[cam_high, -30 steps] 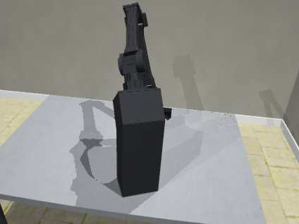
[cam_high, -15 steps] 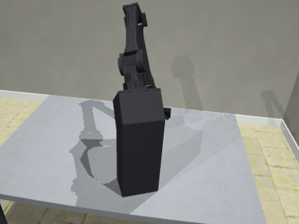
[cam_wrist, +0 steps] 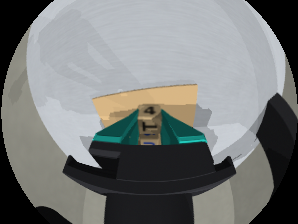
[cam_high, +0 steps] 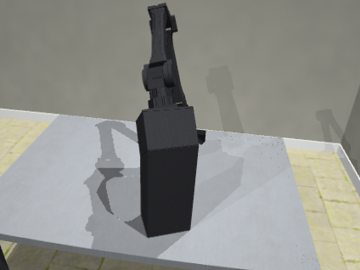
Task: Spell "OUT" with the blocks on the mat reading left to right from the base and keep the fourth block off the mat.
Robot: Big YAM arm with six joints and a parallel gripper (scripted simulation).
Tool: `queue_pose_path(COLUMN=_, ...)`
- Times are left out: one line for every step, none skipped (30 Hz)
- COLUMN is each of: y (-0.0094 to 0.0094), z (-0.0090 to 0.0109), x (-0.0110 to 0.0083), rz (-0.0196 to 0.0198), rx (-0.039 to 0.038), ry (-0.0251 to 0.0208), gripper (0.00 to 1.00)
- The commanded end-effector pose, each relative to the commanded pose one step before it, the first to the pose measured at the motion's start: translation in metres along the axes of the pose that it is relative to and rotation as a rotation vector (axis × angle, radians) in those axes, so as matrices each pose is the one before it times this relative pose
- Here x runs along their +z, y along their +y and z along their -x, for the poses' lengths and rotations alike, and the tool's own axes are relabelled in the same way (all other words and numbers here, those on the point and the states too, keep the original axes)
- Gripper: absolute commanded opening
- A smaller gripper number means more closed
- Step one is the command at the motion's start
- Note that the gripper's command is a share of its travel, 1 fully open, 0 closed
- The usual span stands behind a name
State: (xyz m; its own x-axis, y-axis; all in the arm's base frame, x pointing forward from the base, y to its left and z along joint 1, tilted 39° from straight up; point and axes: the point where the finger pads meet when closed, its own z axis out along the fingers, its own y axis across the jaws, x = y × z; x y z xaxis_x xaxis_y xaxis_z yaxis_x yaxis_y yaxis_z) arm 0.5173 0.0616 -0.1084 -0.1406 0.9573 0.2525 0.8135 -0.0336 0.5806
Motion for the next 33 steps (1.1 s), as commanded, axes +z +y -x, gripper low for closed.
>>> queue_pose_path(y=0.00553, z=-0.00766, x=-0.00261, rz=0.01228, rx=-0.00247, ry=0.00339, gripper=0.20)
queue_pose_path(y=0.00048, z=-0.00001, x=0.00000, rz=0.00006, rx=0.00008, ry=0.00004, gripper=0.20)
queue_pose_path(y=0.00000, z=0.00000, x=0.00000, rz=0.00000, rx=0.00000, ry=0.00000, gripper=0.20)
queue_pose_path(y=0.00000, z=0.00000, x=0.00000, rz=0.00000, rx=0.00000, ry=0.00000, gripper=0.20)
queue_pose_path(y=0.00051, z=-0.00001, x=0.00000, rz=0.00007, rx=0.00008, ry=0.00005, gripper=0.20)
queue_pose_path(y=0.00051, z=-0.00001, x=0.00000, rz=0.00006, rx=0.00008, ry=0.00004, gripper=0.20)
queue_pose_path(y=0.00048, z=-0.00001, x=0.00000, rz=0.00006, rx=0.00008, ry=0.00004, gripper=0.20)
queue_pose_path(y=0.00043, z=-0.00001, x=0.00000, rz=0.00006, rx=0.00002, ry=0.00004, gripper=0.20)
queue_pose_path(y=0.00037, z=-0.00001, x=0.00000, rz=0.00005, rx=0.00001, ry=0.00003, gripper=0.20)
queue_pose_path(y=0.00029, z=-0.00001, x=0.00000, rz=0.00004, rx=0.00004, ry=0.00003, gripper=0.20)
queue_pose_path(y=0.00020, z=-0.00001, x=0.00000, rz=0.00002, rx=0.00003, ry=0.00002, gripper=0.20)
queue_pose_path(y=0.00012, z=0.00000, x=0.00000, rz=0.00002, rx=-0.00003, ry=0.00001, gripper=0.20)
queue_pose_path(y=0.00005, z=0.00000, x=0.00000, rz=0.00001, rx=-0.00002, ry=0.00000, gripper=0.20)
queue_pose_path(y=-0.00085, z=0.00002, x=-0.00015, rz=-0.00136, rx=0.00030, ry=-0.00010, gripper=0.20)
queue_pose_path(y=-0.00099, z=0.00002, x=-0.00017, rz=-0.00156, rx=0.00041, ry=-0.00011, gripper=0.20)
queue_pose_path(y=-0.00075, z=0.00003, x=-0.00007, rz=-0.00121, rx=0.00033, ry=-0.00009, gripper=0.20)
queue_pose_path(y=-0.00027, z=0.00003, x=0.00002, rz=-0.00047, rx=0.00013, ry=-0.00003, gripper=0.20)
queue_pose_path(y=0.00000, z=0.00000, x=0.00000, rz=0.00000, rx=0.00000, ry=0.00000, gripper=0.20)
queue_pose_path(y=0.00000, z=0.00000, x=0.00000, rz=0.00001, rx=0.00000, ry=0.00000, gripper=0.20)
queue_pose_path(y=0.00000, z=0.00000, x=0.00000, rz=0.00000, rx=0.00000, ry=0.00000, gripper=0.20)
queue_pose_path(y=0.00000, z=0.00000, x=0.00000, rz=0.00000, rx=0.00000, ry=0.00000, gripper=0.20)
queue_pose_path(y=-0.00003, z=0.00000, x=0.00000, rz=-0.00004, rx=0.00001, ry=0.00000, gripper=0.20)
queue_pose_path(y=0.00000, z=0.00000, x=0.00000, rz=0.00000, rx=0.00000, ry=0.00000, gripper=0.20)
queue_pose_path(y=0.00000, z=0.00000, x=0.00000, rz=0.00000, rx=0.00000, ry=0.00000, gripper=0.20)
queue_pose_path(y=0.00000, z=0.00000, x=0.00000, rz=-0.00001, rx=0.00000, ry=0.00000, gripper=0.20)
queue_pose_path(y=-0.00001, z=0.00000, x=0.00002, rz=-0.00001, rx=0.00001, ry=0.00000, gripper=0.20)
queue_pose_path(y=-0.00005, z=0.00003, x=0.00011, rz=-0.00009, rx=0.00006, ry=-0.00001, gripper=0.20)
queue_pose_path(y=-0.00012, z=0.00007, x=0.00027, rz=-0.00023, rx=0.00015, ry=-0.00003, gripper=0.20)
queue_pose_path(y=-0.00021, z=0.00013, x=0.00047, rz=-0.00041, rx=0.00026, ry=-0.00006, gripper=0.20)
queue_pose_path(y=-0.00031, z=0.00019, x=0.00070, rz=-0.00061, rx=0.00033, ry=-0.00009, gripper=0.20)
queue_pose_path(y=-0.00042, z=0.00026, x=0.00095, rz=-0.00082, rx=0.00029, ry=-0.00012, gripper=0.20)
queue_pose_path(y=-0.00053, z=0.00033, x=0.00118, rz=-0.00102, rx=0.00038, ry=-0.00015, gripper=0.20)
queue_pose_path(y=-0.00150, z=0.00041, x=0.00125, rz=-0.00258, rx=0.00073, ry=-0.00028, gripper=0.20)
